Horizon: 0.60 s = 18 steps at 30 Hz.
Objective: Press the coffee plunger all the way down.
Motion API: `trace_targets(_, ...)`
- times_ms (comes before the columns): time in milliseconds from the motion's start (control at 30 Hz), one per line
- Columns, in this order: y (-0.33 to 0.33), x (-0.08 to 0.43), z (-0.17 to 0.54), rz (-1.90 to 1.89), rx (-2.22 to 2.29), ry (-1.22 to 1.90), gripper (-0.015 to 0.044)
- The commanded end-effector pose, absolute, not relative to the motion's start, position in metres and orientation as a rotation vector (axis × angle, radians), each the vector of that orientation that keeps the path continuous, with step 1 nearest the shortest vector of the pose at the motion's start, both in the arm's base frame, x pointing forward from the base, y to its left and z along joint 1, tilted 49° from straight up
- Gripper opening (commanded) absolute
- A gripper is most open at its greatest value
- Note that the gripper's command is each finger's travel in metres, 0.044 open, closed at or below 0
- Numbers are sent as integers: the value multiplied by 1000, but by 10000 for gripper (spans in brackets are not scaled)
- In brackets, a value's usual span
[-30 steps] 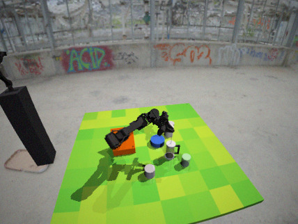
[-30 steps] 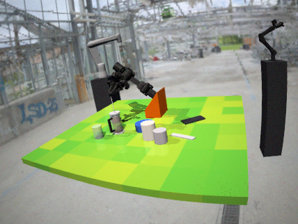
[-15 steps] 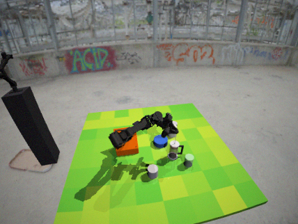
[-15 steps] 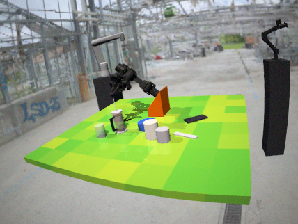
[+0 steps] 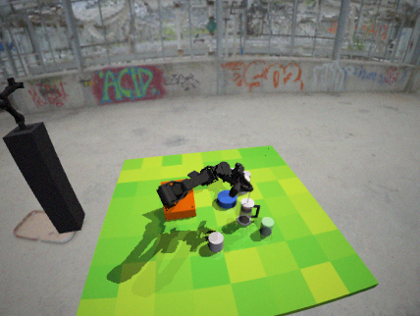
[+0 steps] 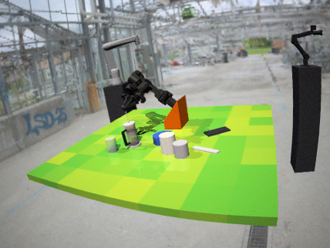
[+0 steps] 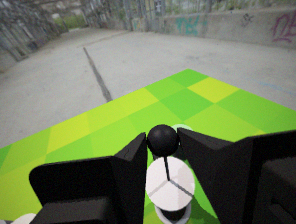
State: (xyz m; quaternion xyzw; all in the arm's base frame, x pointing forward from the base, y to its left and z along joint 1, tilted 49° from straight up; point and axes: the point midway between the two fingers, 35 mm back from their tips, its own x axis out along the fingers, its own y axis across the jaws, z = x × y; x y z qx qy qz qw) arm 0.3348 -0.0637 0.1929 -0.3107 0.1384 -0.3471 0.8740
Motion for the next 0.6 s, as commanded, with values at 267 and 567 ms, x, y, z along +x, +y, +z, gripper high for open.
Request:
trace_targets(267, -88, 330, 166, -745, -675, 345, 121)
trace_targets(567, -100, 331, 158, -746, -677, 344, 121)
